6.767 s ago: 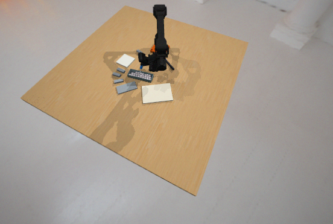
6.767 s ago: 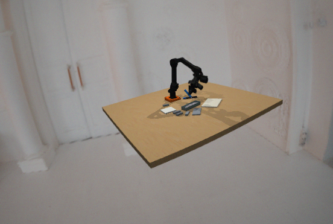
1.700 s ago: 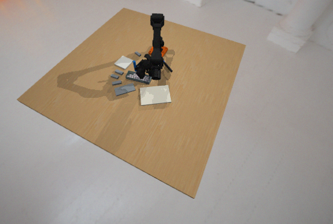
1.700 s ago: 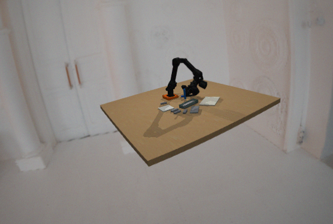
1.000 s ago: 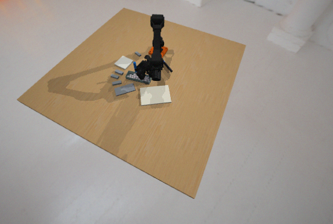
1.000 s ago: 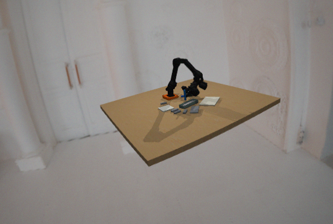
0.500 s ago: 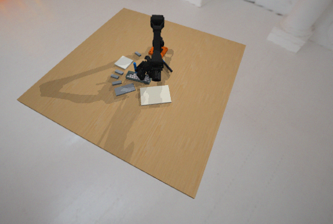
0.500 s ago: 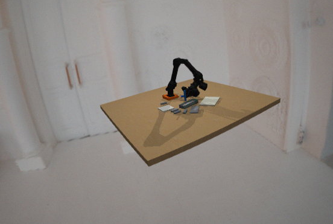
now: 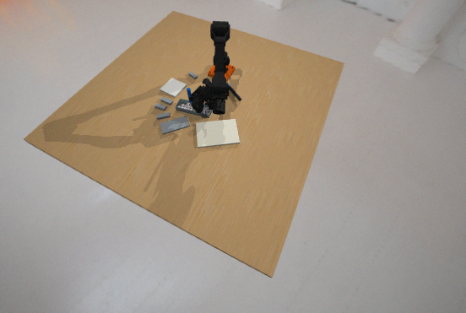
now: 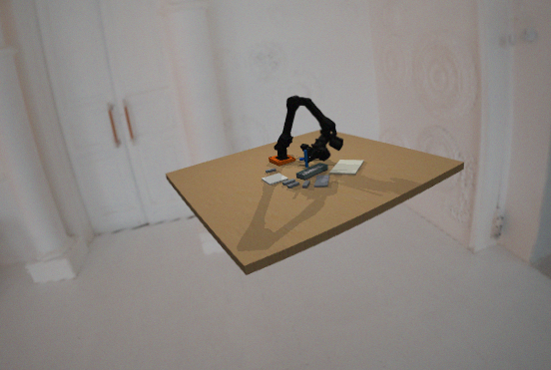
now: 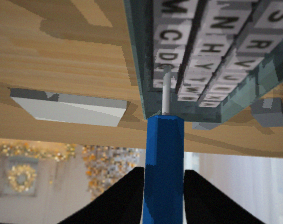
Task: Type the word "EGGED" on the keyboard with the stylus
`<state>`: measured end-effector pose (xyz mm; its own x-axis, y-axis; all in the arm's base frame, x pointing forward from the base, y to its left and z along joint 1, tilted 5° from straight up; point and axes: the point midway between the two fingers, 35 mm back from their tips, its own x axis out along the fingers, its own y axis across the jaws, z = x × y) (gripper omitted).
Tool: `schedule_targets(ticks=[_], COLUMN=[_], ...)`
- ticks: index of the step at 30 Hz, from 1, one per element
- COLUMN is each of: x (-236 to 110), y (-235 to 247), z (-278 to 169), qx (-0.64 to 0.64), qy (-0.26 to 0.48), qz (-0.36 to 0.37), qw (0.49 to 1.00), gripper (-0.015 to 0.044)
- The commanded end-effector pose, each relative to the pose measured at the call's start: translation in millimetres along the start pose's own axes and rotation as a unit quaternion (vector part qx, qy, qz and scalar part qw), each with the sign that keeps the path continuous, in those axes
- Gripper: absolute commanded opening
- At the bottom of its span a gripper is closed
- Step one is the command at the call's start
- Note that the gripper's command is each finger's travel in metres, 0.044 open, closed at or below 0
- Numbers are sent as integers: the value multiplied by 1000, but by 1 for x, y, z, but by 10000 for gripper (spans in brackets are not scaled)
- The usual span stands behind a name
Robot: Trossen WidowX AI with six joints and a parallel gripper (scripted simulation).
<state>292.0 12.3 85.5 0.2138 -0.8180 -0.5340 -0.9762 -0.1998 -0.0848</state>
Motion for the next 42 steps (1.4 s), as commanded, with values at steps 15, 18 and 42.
schedule_targets(ticks=[15, 18, 42], x=[-19, -19, -8], y=[0, 0, 1], z=[-32, -32, -14], qx=[2, 2, 2], qy=[-1, -1, -1], qz=[1, 1, 1], qw=[1000, 1000, 1000], gripper=[81, 81, 81])
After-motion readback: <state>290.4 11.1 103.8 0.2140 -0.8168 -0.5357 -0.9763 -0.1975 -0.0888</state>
